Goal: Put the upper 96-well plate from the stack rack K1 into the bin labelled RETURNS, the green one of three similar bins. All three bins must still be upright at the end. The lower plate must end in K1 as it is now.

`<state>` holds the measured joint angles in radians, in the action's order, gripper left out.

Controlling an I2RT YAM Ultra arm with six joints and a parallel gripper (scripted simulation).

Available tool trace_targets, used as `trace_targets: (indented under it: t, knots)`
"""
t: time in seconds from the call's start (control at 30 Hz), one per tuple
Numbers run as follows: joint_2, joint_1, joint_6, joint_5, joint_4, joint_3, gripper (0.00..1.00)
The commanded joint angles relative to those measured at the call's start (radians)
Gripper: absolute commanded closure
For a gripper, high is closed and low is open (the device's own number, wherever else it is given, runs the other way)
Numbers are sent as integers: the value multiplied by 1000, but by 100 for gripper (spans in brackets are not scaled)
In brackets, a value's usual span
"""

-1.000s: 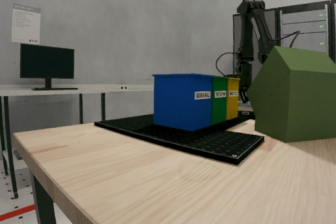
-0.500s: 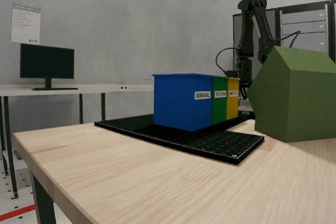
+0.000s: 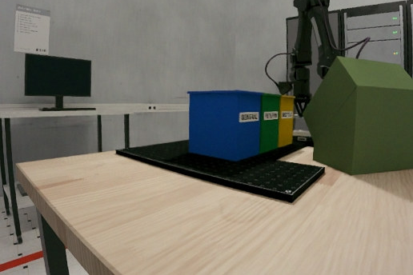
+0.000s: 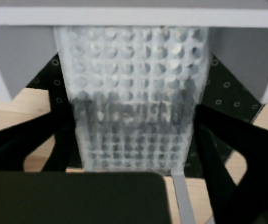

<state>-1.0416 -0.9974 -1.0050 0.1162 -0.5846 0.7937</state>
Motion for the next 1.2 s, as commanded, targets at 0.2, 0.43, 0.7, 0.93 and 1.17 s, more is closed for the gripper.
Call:
trace_targets:
  t: [0.2, 0.43, 0.7, 0.93, 1.17]
  knots:
    - [64, -26, -10, 28, -80, 50, 100]
    - [93, -35, -19, 34, -131, 71, 100]
    - [117, -43, -25, 40, -176, 91, 100]
    - [142, -55, -34, 47, -228, 117, 100]
    - [165, -67, -43, 55, -280, 144, 100]
